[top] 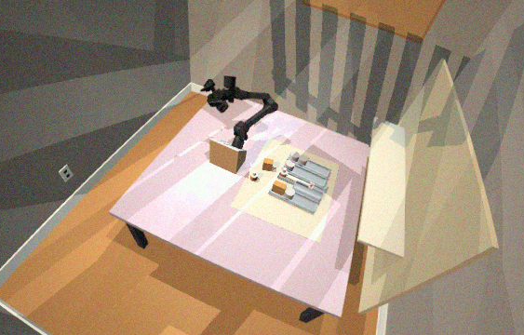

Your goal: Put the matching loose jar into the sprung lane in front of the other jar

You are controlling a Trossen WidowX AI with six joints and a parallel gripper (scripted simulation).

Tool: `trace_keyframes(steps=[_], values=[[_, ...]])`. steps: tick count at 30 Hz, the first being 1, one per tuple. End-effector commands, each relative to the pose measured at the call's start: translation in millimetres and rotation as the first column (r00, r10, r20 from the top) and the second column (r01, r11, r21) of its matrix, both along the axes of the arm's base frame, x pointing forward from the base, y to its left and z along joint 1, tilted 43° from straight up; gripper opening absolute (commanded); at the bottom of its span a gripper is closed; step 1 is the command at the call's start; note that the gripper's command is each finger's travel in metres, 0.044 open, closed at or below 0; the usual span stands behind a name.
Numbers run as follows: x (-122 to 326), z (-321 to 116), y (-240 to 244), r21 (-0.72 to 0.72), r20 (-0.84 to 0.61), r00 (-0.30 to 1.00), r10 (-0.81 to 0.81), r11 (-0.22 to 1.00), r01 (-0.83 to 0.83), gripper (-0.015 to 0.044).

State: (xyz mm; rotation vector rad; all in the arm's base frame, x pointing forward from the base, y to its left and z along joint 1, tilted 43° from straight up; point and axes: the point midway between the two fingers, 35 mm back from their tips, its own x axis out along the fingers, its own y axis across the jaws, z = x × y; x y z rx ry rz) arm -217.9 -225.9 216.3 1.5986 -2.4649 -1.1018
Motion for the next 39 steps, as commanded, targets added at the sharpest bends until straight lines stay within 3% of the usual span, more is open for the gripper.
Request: trace_keyframes(steps=[1,5,9,15,20,25,30,35,39], values=[[1,-2,-2,0.012,-0.006,1.000,0.013,1.000,-0.013,0.0426],[34,-37,-34,0.240,-0.095,0.949,0.300,0.932,-0.271,0.0440],[81,-77,-60,0.473,-0.138,0.750,0.647,0.709,-0.524,0.0440],[127,-109,-72,0.626,-0.122,0.459,0.880,0.427,-0.652,0.0440],[165,-134,-74,0.714,-0.083,0.162,0.983,0.172,-0.678,0.0440],[204,-158,-68,0.770,-0.024,-0.146,0.989,-0.075,-0.634,0.0440],[243,-180,-55,0.798,0.040,-0.460,0.887,-0.306,-0.520,0.0440],[280,-201,-34,0.804,0.082,-0.750,0.656,-0.488,-0.340,0.0440],[305,-214,-14,0.797,0.094,-0.906,0.413,-0.576,-0.180,0.0440]])
